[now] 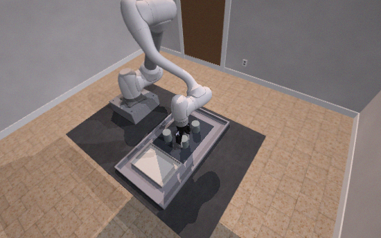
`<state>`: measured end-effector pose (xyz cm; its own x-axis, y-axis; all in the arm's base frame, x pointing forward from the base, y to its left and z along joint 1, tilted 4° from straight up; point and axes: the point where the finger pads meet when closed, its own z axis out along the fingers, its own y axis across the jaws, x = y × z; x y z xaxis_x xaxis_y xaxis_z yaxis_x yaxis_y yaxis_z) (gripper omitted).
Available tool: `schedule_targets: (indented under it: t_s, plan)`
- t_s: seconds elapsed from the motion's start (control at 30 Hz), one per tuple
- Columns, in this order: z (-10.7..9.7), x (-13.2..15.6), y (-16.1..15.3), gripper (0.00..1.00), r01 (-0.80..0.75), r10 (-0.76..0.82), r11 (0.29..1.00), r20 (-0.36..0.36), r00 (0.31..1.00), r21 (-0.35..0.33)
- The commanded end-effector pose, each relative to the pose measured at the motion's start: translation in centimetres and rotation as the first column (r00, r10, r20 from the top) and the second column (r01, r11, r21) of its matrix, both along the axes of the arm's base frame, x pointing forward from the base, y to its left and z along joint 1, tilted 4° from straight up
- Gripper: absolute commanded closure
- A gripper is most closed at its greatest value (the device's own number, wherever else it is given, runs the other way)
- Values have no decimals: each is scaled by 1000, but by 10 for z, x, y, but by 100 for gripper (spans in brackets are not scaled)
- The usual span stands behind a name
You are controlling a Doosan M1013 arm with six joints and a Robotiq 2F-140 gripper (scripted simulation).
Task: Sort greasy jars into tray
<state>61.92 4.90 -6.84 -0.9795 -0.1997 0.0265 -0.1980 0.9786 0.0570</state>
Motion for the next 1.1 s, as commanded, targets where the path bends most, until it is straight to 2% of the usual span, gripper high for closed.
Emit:
schedule_targets:
  t_s: [0.0,1.07]
  plan:
    - [0,0,0,49,0,0,1000,0,1000,0]
    - [0,0,0,55,0,0,1000,0,1000,0]
